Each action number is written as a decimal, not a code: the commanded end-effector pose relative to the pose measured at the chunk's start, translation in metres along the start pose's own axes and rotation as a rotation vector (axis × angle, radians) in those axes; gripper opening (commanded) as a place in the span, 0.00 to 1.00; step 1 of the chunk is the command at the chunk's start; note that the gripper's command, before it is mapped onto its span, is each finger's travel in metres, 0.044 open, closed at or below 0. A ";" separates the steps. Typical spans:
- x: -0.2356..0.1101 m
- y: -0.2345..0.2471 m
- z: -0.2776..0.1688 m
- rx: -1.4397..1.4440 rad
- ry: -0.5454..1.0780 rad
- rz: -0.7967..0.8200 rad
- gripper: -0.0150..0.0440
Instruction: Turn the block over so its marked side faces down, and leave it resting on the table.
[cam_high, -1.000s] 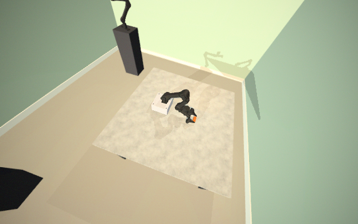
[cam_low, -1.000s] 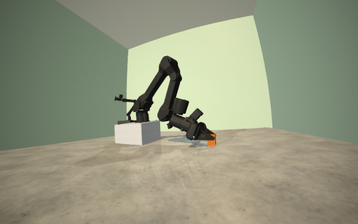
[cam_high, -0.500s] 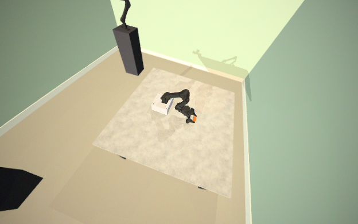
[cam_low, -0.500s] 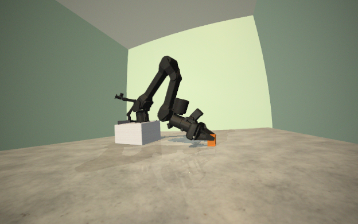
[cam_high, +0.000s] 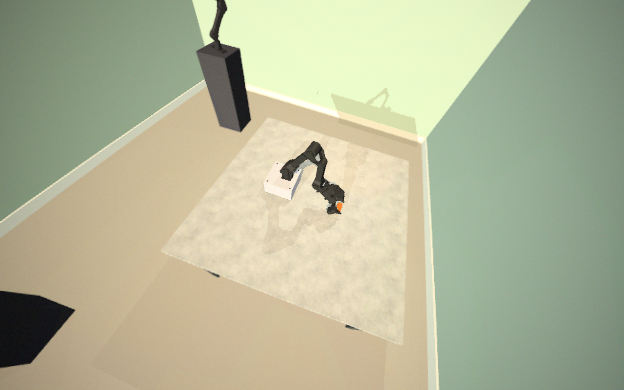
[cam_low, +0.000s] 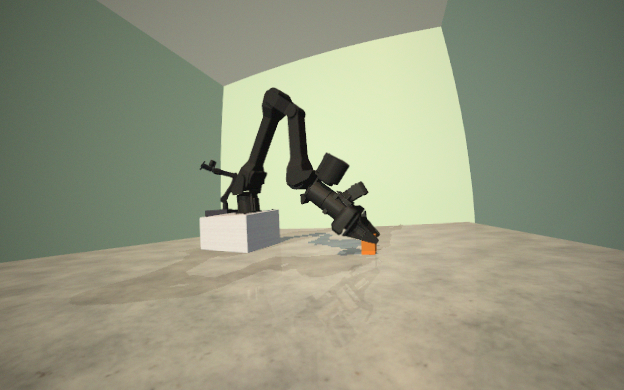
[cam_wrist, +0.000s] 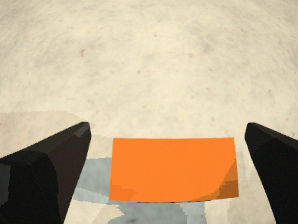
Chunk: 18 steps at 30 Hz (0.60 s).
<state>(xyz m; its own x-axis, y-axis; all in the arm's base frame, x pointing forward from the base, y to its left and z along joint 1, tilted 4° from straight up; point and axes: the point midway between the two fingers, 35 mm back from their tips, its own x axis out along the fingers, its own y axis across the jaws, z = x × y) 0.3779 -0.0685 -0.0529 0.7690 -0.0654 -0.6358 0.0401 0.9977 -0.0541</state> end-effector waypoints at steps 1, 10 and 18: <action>-0.049 0.000 0.036 -0.008 0.227 -0.022 1.00; -0.065 0.002 0.029 -0.016 0.319 -0.019 1.00; -0.065 0.002 0.029 -0.016 0.319 -0.019 1.00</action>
<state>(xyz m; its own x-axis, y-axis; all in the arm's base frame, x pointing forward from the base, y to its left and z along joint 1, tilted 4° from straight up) 0.3517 -0.0619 0.0029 0.5527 -0.0787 -0.8296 0.0410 0.9969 -0.0673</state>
